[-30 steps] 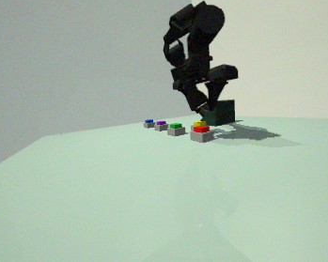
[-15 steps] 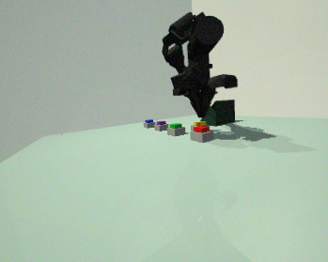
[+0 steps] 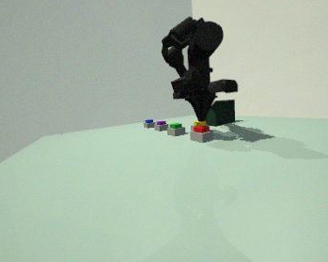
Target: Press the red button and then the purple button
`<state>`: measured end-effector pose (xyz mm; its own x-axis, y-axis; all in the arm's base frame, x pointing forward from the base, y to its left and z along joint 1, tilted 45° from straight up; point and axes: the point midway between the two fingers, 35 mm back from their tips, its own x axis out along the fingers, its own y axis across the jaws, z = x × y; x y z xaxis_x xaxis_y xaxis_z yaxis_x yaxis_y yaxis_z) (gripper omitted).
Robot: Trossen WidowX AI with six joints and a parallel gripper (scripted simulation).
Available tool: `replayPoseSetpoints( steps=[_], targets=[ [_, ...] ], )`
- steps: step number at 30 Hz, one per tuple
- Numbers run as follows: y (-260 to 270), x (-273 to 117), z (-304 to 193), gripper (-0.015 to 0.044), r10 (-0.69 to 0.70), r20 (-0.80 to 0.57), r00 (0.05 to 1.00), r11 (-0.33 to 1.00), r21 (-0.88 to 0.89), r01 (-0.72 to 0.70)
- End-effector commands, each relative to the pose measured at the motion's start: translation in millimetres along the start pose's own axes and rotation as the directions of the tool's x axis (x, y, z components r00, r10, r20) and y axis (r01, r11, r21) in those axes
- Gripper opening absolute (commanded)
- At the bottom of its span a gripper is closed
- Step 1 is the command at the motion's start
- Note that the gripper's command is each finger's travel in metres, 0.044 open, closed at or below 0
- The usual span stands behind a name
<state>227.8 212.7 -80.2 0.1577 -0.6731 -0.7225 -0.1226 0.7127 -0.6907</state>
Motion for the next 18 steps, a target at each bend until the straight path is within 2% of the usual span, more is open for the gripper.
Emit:
replayPoseSetpoints(
  steps=[1, 18],
  targets=[
    [-1.7, 10.4, -0.7, 0.002, -0.008, -0.003, 1.0, 1.0, -0.005, 0.008],
    [-2.3, 24.0, -1.1, 0.002, -0.009, -0.003, 1.0, 1.0, -0.005, 0.009]
  ],
)
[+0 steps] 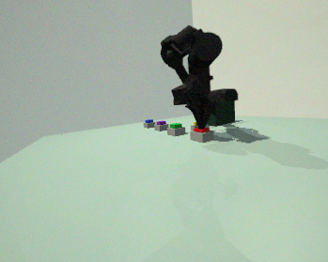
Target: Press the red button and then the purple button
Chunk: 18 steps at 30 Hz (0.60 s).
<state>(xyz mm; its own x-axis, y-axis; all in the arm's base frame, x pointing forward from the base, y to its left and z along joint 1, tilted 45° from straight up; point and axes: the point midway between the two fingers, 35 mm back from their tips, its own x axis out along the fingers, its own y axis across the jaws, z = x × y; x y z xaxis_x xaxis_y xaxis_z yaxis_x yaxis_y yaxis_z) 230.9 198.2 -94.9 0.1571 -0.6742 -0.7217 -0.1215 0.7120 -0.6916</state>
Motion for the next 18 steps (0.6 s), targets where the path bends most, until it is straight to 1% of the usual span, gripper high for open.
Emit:
replayPoseSetpoints(
  steps=[1, 15, 18],
  targets=[
    [-1.6, 3.1, -0.8, 0.002, -0.008, -0.002, 1.0, 1.0, -0.006, 0.008],
    [-1.6, 3.1, -0.8, 0.002, -0.008, -0.002, 1.0, 1.0, -0.006, 0.008],
    [-0.5, -20.5, -0.4, 0.002, -0.004, -0.002, 1.0, 1.0, -0.004, 0.004]
  ],
)
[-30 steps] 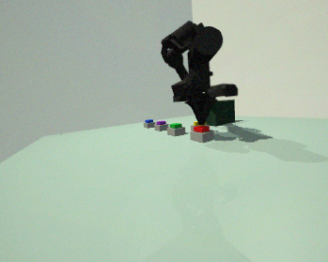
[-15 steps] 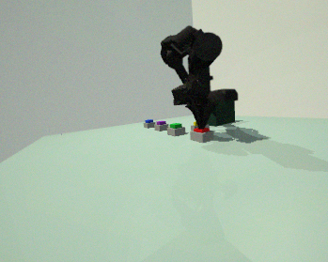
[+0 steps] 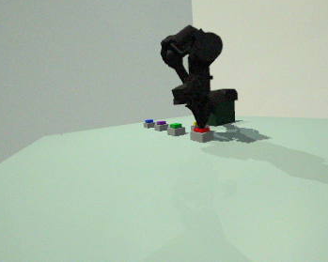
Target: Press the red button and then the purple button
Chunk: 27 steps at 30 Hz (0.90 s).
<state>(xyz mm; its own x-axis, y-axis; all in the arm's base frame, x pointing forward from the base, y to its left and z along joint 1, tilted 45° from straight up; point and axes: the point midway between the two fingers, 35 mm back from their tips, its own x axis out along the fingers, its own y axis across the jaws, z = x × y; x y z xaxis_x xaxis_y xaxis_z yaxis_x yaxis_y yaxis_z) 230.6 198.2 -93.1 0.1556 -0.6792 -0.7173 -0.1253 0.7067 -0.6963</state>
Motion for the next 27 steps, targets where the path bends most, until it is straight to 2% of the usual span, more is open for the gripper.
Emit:
replayPoseSetpoints(
  steps=[1, 7, 13, 19, 27],
  targets=[
    [0.0, -26.8, -0.5, 0.002, 0.0, 0.0, 1.0, 1.0, -0.001, 0.0],
    [0.0, -31.4, -0.4, 0.002, 0.0, -0.001, 1.0, 1.0, -0.001, 0.0],
    [0.3, -89.1, -0.7, 0.002, 0.002, -0.002, 1.0, 1.0, -0.002, -0.002],
    [-2.6, -91.7, 0.0, 0.002, 0.002, -0.002, 1.0, 1.0, -0.002, -0.002],
    [-117.7, -102.3, 17.6, 0.002, 0.007, -0.001, 1.0, 1.0, -0.007, -0.007]
  ],
)
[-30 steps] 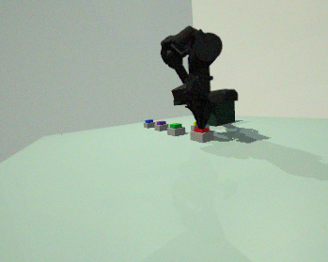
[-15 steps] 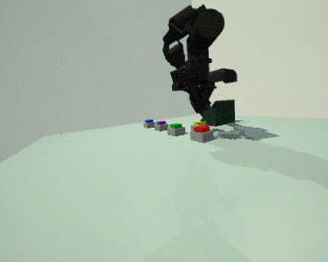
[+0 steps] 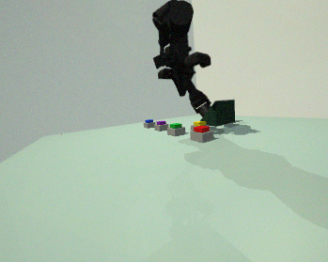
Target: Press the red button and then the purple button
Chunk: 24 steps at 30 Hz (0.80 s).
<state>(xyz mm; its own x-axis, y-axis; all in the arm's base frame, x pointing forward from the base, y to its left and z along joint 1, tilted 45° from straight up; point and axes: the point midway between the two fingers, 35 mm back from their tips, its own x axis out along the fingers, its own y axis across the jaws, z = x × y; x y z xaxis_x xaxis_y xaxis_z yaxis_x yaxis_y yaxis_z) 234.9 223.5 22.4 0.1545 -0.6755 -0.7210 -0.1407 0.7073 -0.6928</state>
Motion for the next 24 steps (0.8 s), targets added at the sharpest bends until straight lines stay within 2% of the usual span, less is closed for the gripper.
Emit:
replayPoseSetpoints(
  steps=[1, 9, 18, 24],
  targets=[
    [-69.8, -3.1, 4.1, 0.002, 0.001, -0.001, 1.0, 1.0, 0.007, -0.001],
    [-176.4, 7.1, -20.1, 0.002, -0.018, -0.004, 1.0, 1.0, 0.009, 0.018],
    [-178.4, 9.5, -20.8, 0.002, -0.018, -0.005, 1.0, 1.0, 0.009, 0.018],
    [-180.0, 66.8, -20.9, 0.002, -0.02, -0.003, 1.0, 1.0, 0.01, 0.02]
  ],
)
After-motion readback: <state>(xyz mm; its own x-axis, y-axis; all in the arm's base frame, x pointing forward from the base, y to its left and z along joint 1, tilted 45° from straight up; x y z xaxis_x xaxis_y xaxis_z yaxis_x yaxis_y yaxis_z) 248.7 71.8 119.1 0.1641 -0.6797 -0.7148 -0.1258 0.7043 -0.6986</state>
